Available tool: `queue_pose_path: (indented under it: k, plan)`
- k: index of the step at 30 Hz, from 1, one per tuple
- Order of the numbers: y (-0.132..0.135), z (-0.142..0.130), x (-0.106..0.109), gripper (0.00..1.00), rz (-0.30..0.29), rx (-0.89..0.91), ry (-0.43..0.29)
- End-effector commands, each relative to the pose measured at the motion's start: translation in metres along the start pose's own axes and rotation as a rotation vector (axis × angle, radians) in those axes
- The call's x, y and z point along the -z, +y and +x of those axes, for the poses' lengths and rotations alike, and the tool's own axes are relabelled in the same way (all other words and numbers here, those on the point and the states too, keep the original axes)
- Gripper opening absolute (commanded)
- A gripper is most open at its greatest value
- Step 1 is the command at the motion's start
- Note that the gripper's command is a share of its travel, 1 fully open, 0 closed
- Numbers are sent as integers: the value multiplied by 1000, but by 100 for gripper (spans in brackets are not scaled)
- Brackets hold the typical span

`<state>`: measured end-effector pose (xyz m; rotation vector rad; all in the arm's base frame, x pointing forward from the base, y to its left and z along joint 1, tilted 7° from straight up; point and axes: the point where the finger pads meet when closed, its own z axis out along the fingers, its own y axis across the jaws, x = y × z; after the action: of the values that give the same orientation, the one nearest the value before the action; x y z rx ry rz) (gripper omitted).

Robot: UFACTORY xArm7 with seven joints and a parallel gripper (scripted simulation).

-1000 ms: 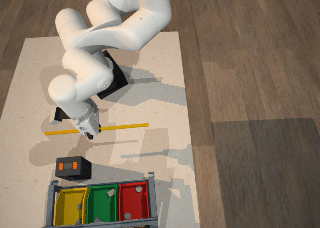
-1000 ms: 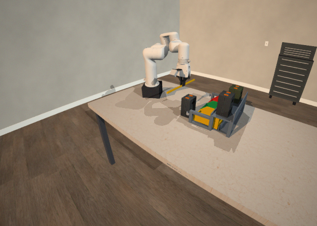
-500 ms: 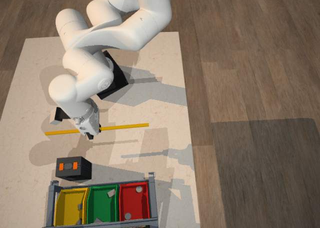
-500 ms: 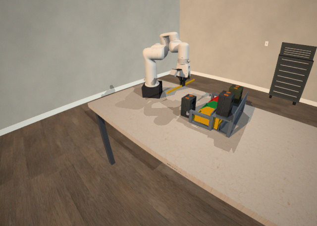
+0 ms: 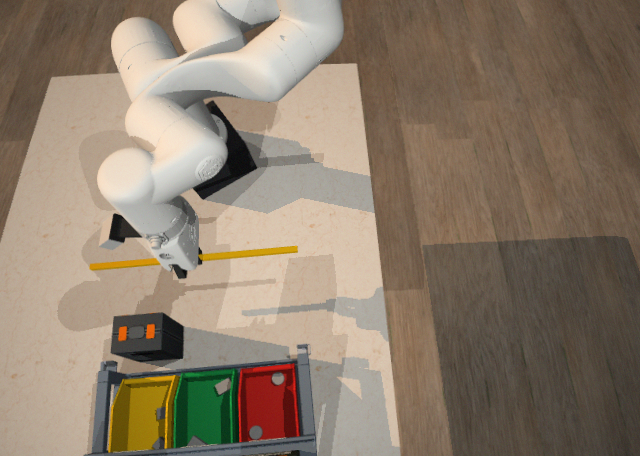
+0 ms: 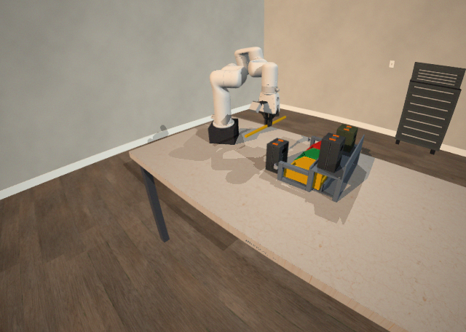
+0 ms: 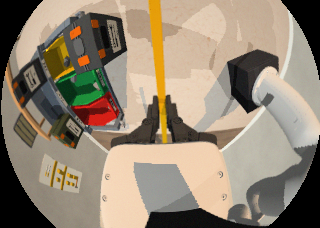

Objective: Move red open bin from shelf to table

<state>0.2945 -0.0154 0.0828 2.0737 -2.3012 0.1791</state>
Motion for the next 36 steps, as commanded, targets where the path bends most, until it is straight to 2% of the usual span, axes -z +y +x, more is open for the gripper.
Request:
queue_pose_path:
  k: [1,2,14,15,19,32,36]
  plan:
    - [43,-1,1,0,3,0,0]
    - [54,-1,1,0,3,0,0]
    - [54,-1,1,0,3,0,0]
    - [7,-8,1,0,3,0,-1]
    - [36,-41,1,0,3,0,0]
    - [33,-37,0,0,-4,3,-5]
    - [50,-55,2,0,3,0,0]
